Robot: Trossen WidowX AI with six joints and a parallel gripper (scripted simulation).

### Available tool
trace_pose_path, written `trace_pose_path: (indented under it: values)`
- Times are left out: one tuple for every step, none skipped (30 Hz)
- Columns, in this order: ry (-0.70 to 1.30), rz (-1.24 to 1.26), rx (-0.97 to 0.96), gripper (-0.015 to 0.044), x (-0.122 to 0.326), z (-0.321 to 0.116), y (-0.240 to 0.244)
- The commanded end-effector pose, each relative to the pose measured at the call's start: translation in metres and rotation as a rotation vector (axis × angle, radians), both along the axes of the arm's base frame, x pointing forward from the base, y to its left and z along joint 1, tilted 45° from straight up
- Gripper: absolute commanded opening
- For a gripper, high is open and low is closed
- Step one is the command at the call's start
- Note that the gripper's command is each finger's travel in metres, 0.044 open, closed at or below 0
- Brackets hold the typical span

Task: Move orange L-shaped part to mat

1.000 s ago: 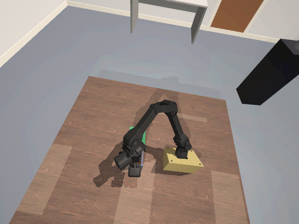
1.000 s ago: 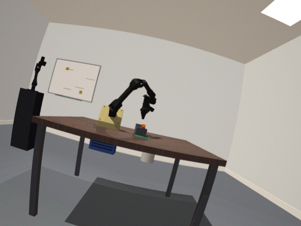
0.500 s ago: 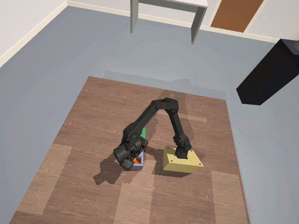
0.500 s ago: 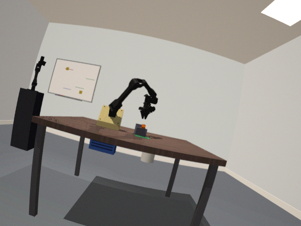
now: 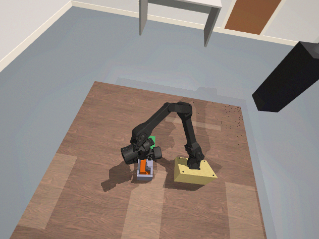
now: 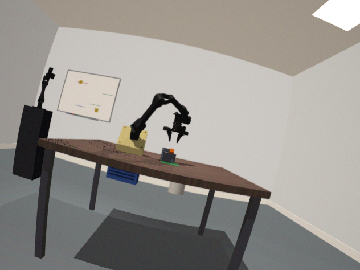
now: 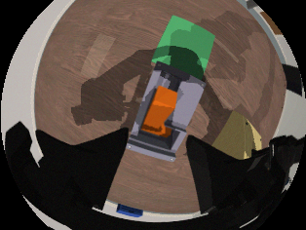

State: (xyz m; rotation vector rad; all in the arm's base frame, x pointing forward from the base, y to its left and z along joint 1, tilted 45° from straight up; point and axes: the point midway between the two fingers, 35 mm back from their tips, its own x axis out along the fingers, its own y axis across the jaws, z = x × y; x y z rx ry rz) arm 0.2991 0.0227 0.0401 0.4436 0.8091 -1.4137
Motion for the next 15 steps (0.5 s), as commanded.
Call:
trace_pose_path:
  values:
    - [-0.153,-0.166,-0.018,0.0280,0.000,0.009,-0.011]
    - [-0.153,-0.166,-0.018,0.0280,0.000,0.009,-0.011]
    - [-0.153,-0.166,-0.018,0.0280,0.000,0.009,-0.011]
    - [-0.153,-0.166,-0.018,0.0280,0.000,0.009,-0.011]
    - [-0.153,-0.166,-0.018,0.0280,0.000,0.009,-0.011]
    - [-0.153,-0.166,-0.018,0.0280,0.000,0.009,-0.011]
    - [-0.153,-0.166,-0.018,0.0280,0.000,0.009,-0.012]
    - [-0.153,-0.166,-0.018,0.0280,0.000,0.007,-0.013]
    - [-0.153,-0.166,-0.018,0.0280,0.000,0.005,-0.016]
    - [-0.153,-0.166,-0.018,0.0280,0.000,0.001,-0.019]
    - [-0.153,-0.166,-0.018,0.0280,-0.001,-0.002,-0.022]
    - [-0.153,-0.166,-0.019,0.0280,-0.001,-0.006,-0.026]
    - [-0.153,-0.166,-0.019,0.0280,-0.001,-0.009,-0.029]
    - [-0.153,-0.166,-0.019,0.0280,-0.002,-0.012,-0.032]
    - [-0.153,-0.166,-0.019,0.0280,-0.002,-0.012,-0.033]
